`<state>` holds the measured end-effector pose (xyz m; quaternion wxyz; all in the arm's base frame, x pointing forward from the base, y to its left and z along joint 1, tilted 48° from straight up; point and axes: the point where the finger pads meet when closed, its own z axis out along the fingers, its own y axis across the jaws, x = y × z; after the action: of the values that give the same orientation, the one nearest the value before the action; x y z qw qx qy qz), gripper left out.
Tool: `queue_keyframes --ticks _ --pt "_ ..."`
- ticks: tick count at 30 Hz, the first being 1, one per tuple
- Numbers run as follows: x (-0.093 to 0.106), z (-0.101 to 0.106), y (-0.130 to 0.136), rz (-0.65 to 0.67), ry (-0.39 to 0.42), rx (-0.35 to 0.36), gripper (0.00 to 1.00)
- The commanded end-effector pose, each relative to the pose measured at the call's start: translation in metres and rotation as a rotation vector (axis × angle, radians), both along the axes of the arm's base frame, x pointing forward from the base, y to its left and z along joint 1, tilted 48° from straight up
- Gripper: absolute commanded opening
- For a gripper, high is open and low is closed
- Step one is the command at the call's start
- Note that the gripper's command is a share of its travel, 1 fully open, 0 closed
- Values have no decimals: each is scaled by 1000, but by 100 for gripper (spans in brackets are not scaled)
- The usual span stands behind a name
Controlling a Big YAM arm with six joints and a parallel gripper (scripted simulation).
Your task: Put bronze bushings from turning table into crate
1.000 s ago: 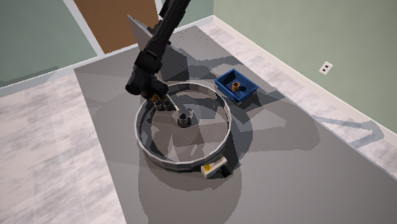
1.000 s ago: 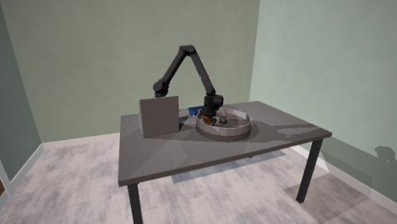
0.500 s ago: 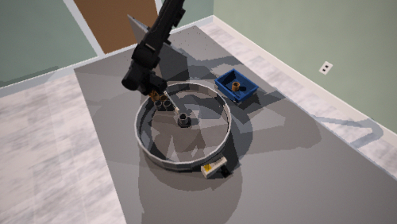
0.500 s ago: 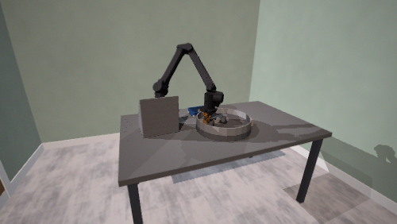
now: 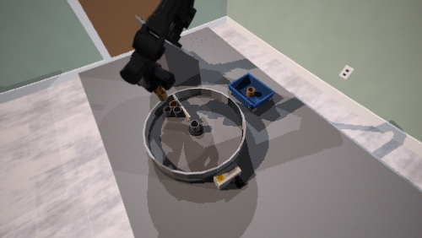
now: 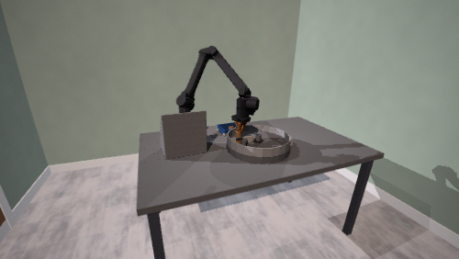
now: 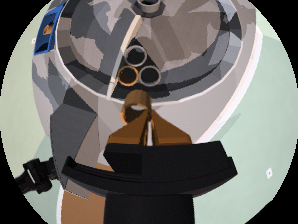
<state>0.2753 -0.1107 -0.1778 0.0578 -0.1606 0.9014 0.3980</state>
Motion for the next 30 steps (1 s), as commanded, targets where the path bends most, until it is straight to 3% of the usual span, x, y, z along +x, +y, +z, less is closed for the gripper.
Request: queue_keyframes --ticks 1,5,30 --pt "3 -2 -5 11 -9 1 0" --pt "13 6 -14 8 -43 -27 0" --pt "10 3 -12 6 -31 -19 0"
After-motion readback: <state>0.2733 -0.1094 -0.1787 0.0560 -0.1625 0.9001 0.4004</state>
